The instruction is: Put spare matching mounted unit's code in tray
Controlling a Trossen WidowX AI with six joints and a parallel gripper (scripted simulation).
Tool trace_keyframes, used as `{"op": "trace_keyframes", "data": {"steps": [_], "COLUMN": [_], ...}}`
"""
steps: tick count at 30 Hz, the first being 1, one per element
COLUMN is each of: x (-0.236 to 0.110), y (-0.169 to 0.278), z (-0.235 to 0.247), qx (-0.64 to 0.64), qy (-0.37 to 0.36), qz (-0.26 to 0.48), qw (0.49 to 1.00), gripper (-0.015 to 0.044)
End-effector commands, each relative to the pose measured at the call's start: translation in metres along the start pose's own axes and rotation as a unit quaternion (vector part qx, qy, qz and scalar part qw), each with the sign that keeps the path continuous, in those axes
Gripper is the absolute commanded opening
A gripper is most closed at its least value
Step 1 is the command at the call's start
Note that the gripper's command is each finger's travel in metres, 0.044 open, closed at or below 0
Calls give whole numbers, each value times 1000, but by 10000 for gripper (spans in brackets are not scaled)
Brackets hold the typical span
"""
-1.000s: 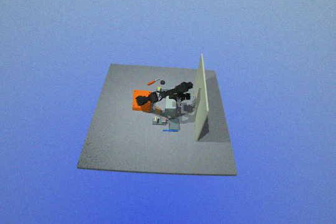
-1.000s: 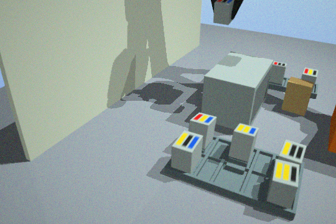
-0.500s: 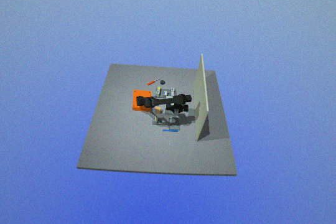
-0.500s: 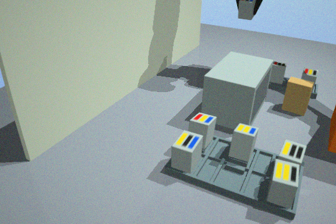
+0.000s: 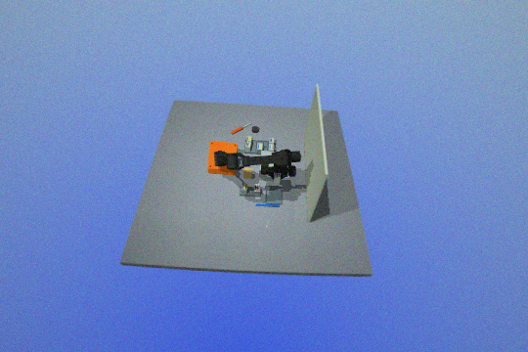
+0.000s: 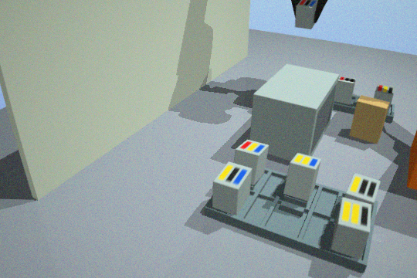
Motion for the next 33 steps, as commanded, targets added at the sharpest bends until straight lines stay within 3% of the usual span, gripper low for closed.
{"op": "trace_keyframes", "data": {"steps": [1, 33], "x": [3, 29], "y": [0, -2], "z": [-1, -5], "qx": [-2, -2], "qy": [2, 2], "qz": [1, -1], "qw": [1000, 1000], "gripper": [0, 0]}}
Point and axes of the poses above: the point midway between the two fingers, 35 mm back from their tips, its own x axis out along the fingers, its own z axis across the jaws, y = z × x, the point moved 4 cm from there along -x, back along the fingers, and after that the axes turned 14 degrees about x, right-handed, at the moved point
